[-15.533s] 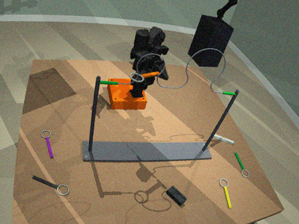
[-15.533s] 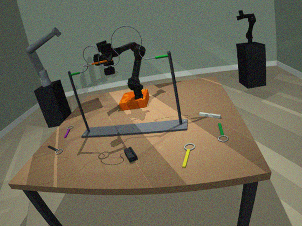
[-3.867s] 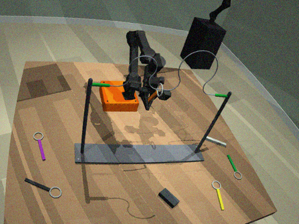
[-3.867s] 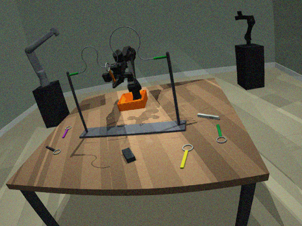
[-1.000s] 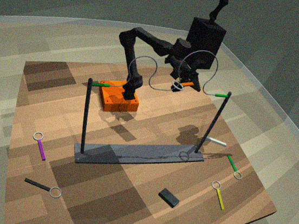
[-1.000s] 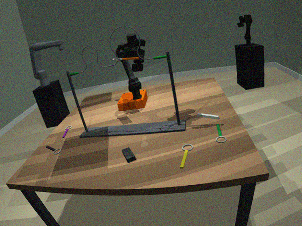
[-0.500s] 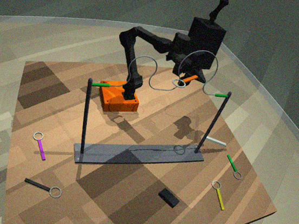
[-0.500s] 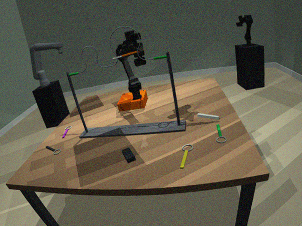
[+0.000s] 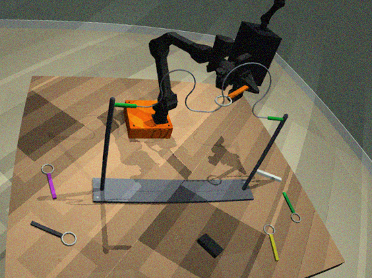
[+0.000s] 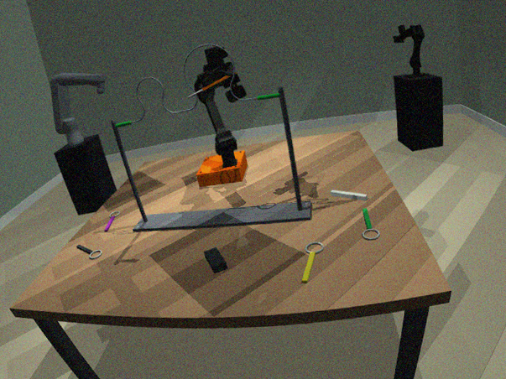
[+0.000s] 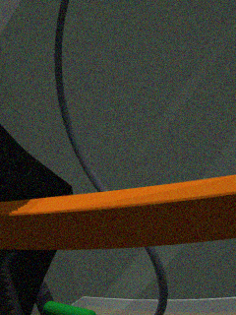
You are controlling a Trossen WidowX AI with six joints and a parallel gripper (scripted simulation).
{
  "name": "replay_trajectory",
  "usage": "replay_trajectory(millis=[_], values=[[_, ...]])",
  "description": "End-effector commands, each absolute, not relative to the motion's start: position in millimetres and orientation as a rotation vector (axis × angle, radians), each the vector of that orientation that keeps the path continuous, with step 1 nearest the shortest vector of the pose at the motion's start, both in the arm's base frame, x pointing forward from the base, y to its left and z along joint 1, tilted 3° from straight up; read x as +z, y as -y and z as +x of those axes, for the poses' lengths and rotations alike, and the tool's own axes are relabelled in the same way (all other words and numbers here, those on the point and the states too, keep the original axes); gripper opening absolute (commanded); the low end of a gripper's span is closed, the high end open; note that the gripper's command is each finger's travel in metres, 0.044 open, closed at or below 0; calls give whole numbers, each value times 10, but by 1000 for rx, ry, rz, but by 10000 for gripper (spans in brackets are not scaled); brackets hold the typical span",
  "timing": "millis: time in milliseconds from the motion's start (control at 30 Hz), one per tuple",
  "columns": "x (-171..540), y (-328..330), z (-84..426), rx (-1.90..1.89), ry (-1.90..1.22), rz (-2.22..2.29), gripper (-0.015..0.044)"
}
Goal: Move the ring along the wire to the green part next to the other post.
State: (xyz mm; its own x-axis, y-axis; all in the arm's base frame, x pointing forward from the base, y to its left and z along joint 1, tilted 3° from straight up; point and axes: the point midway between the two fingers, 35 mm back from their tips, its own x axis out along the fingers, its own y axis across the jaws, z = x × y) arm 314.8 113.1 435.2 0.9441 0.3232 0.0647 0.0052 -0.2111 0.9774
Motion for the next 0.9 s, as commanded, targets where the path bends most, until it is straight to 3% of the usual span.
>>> replay_trajectory(millis=[0, 867], values=[[4496, -1102, 3121, 334, -230, 1828, -150], [4793, -953, 3070, 368, -214, 1907, -150]])
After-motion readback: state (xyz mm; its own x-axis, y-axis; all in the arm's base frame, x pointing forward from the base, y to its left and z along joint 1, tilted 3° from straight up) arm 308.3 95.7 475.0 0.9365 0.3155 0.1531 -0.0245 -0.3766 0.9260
